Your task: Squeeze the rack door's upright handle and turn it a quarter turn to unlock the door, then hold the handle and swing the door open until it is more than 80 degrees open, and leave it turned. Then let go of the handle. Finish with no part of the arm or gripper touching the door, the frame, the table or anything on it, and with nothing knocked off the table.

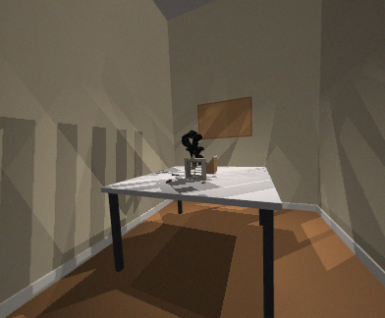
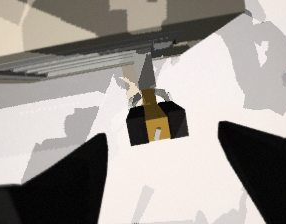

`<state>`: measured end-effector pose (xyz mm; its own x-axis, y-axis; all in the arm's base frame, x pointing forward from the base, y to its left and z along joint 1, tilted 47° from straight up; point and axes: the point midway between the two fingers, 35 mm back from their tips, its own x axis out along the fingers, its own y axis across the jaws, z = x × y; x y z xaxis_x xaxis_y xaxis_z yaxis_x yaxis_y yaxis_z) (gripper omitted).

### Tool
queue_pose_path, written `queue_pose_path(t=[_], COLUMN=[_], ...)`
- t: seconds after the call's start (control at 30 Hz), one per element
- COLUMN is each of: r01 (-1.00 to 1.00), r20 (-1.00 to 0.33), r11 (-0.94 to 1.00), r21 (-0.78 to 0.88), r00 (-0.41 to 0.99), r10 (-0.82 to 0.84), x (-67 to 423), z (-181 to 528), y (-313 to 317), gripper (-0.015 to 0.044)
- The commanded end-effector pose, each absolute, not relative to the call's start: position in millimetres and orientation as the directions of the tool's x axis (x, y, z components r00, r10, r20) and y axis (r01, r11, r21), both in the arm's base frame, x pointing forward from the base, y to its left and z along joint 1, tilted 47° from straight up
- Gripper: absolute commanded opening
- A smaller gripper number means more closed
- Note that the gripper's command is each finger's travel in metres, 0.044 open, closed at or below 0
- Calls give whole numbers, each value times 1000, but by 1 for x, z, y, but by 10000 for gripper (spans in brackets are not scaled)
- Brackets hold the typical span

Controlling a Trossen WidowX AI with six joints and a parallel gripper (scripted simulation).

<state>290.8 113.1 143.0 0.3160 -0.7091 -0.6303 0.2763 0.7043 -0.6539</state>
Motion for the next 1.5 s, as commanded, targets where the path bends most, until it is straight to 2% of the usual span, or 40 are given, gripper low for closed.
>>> queue_pose_path(t=[0.0, 1.47], r01=[255, 203], r20=[-576, -679], r11=[655, 684], r21=[-711, -701], r00=[323, 105], r10=[-751, -727], x=[290, 303], z=[144, 105], y=[119, 73], gripper=[297, 297])
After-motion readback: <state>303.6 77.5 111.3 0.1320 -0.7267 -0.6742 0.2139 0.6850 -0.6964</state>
